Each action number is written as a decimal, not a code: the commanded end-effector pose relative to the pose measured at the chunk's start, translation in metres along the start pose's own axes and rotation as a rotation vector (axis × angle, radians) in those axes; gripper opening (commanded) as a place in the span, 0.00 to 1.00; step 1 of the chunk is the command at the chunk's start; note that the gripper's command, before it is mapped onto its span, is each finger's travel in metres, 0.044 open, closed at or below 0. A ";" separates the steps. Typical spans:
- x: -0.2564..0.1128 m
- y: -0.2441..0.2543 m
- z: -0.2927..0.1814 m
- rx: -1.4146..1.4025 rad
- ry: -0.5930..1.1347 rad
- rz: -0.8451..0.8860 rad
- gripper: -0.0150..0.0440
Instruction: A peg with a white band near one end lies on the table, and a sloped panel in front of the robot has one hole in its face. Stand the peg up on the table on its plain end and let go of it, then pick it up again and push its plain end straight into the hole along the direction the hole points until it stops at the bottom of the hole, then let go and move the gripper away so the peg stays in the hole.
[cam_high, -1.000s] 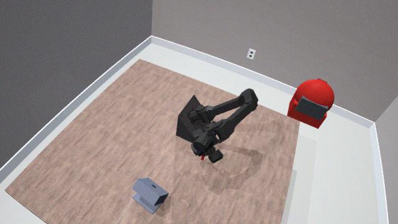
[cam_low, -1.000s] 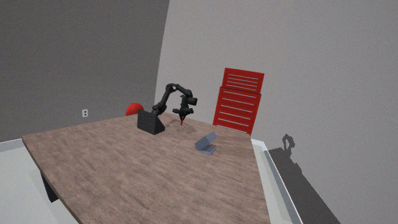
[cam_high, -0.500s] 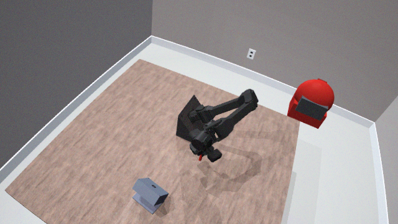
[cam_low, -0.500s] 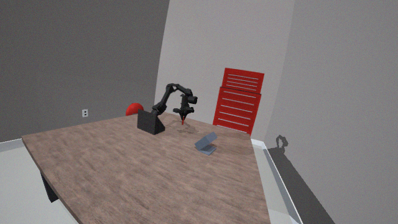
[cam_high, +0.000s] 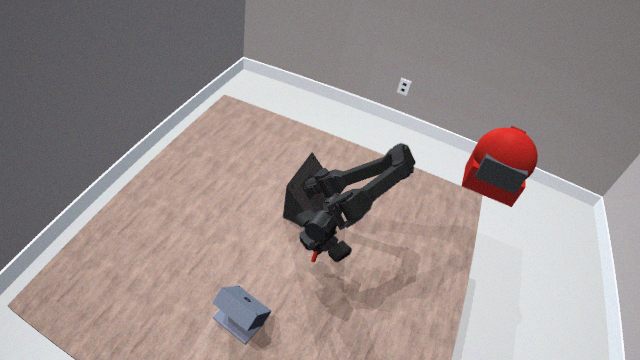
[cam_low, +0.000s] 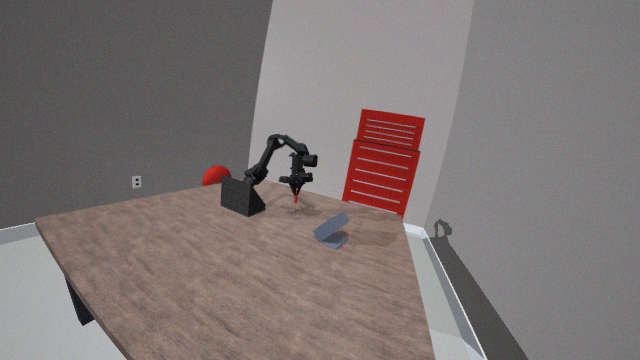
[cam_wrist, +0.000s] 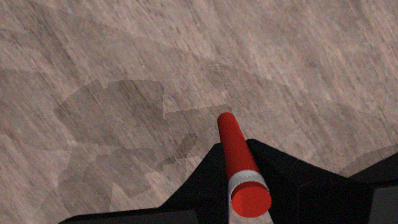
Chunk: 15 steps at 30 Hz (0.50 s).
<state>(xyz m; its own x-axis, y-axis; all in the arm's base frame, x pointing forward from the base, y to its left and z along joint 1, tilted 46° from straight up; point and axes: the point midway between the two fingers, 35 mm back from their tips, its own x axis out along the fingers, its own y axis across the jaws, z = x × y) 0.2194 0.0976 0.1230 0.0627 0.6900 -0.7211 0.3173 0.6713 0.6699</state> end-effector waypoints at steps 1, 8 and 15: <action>0.003 -0.005 0.006 -0.015 -0.023 -0.005 0.25; 0.005 -0.008 0.016 -0.044 -0.064 -0.002 0.25; 0.007 -0.011 0.026 -0.073 -0.105 0.001 0.25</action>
<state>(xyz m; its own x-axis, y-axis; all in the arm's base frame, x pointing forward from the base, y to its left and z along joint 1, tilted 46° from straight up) 0.2374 0.0908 0.1113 0.1476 0.6702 -0.7274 0.2569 0.6843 0.6825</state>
